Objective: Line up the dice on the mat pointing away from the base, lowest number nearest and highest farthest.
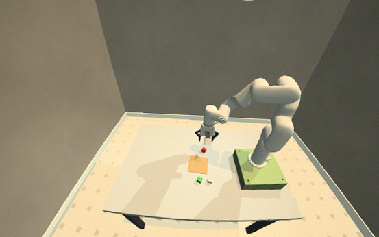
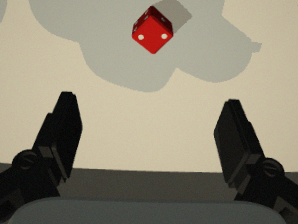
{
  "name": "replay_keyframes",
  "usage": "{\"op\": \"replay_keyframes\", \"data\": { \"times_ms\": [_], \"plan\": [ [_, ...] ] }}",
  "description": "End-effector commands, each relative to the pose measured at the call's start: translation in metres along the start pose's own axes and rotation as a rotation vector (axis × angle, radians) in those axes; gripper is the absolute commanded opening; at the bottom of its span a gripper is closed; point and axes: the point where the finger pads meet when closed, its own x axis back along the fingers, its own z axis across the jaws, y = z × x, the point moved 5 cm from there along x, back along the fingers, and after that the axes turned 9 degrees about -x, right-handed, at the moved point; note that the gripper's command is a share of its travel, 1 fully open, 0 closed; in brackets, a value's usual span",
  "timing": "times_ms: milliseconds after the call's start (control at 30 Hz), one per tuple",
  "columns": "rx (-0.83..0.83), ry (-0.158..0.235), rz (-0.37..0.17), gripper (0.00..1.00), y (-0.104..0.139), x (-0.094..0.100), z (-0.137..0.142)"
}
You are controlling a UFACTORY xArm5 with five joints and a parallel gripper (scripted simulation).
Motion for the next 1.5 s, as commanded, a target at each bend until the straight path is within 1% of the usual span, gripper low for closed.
{"op": "replay_keyframes", "data": {
  "times_ms": [0,67,133,167,233,400,433,467,500,533,633,700,833,867,900,933,967,1000,1033,1067,1100,1133,1233,1300,1400,1467],
  "plan": [
    [0.169,0.004,-0.001,1.0,0.0,-0.001,0.001],
    [0.169,0.004,-0.001,1.0,0.0,-0.001,0.001],
    [0.314,0.004,-0.001,1.0,0.0,-0.004,0.001],
    [0.32,0.004,-0.001,1.0,0.0,-0.004,0.001],
    [0.399,0.004,-0.001,1.0,0.0,-0.005,0.002],
    [0.621,0.004,-0.002,1.0,0.0,-0.008,0.002],
    [0.642,0.004,-0.002,1.0,0.0,-0.008,0.002],
    [0.704,0.004,-0.002,1.0,0.0,-0.009,0.002],
    [0.726,0.004,-0.002,1.0,0.0,-0.01,0.002],
    [0.786,0.003,-0.002,1.0,0.0,-0.011,0.002],
    [0.81,0.003,-0.002,1.0,0.0,-0.011,0.002],
    [0.961,0.003,-0.002,1.0,0.0,-0.013,0.002],
    [1.062,0.003,-0.003,1.0,0.0,-0.015,0.002],
    [1.136,0.003,-0.003,1.0,0.0,-0.016,0.002],
    [1.145,0.003,-0.003,1.0,0.0,-0.016,0.002],
    [1.216,0.003,-0.003,1.0,0.0,-0.017,0.002],
    [1.227,0.003,-0.003,1.0,-0.001,-0.017,0.002],
    [1.296,0.003,-0.003,1.0,-0.001,-0.018,0.002],
    [1.309,0.003,-0.003,1.0,-0.001,-0.018,0.002],
    [1.376,0.003,-0.003,1.0,-0.001,-0.019,0.002],
    [1.389,0.003,-0.003,1.0,-0.001,-0.02,0.002],
    [1.457,0.003,-0.003,1.0,-0.001,-0.021,0.002],
    [1.467,0.003,-0.003,1.0,-0.001,-0.021,0.002],
    [1.618,0.003,-0.004,1.0,-0.001,-0.023,0.002],
    [1.69,0.003,-0.004,1.0,-0.001,-0.024,0.002],
    [1.808,0.002,-0.004,1.0,-0.001,-0.026,0.002]
  ]
}}
